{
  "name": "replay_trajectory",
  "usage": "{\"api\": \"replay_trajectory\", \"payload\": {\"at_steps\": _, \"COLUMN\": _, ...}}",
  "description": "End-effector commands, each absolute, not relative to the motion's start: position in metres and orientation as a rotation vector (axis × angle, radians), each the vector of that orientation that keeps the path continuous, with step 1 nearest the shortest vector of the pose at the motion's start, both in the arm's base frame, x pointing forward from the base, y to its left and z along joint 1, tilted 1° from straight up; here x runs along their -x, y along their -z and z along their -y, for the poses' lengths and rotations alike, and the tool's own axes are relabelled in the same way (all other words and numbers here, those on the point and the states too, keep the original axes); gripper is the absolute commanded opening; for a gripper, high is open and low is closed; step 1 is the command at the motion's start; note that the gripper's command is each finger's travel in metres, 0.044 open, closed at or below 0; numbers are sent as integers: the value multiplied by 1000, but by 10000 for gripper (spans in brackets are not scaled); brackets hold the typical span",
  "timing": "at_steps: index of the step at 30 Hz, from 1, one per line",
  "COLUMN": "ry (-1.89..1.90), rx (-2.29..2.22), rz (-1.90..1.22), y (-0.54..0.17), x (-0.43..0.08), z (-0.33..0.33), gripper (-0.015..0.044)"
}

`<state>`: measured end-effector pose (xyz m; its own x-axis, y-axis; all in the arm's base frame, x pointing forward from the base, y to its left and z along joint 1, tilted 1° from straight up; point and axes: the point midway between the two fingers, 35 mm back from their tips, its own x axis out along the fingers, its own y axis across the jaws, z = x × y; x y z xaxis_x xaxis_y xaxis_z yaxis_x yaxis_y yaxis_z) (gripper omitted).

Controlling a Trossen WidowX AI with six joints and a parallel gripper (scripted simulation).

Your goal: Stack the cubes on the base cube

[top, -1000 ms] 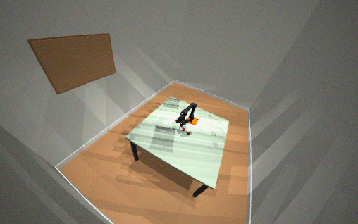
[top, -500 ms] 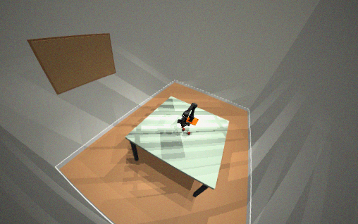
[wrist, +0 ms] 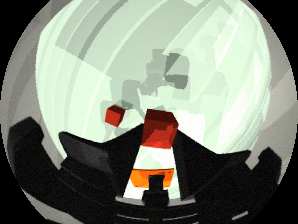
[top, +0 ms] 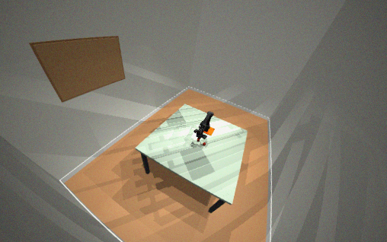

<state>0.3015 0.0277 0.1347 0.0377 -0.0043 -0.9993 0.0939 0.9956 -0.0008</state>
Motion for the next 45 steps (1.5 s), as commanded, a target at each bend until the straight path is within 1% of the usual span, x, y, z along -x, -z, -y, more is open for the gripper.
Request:
{"api": "replay_trajectory", "payload": {"at_steps": 1, "ry": 161, "rx": -161, "rz": -1529, "y": -132, "x": -301, "z": -36, "gripper": 105}}
{"api": "replay_trajectory", "payload": {"at_steps": 33, "ry": 840, "rx": -872, "rz": -1366, "y": -116, "x": -289, "z": -99, "gripper": 105}}
{"api": "replay_trajectory", "payload": {"at_steps": 45, "ry": 854, "rx": -887, "rz": -1360, "y": -116, "x": -289, "z": -100, "gripper": 105}}
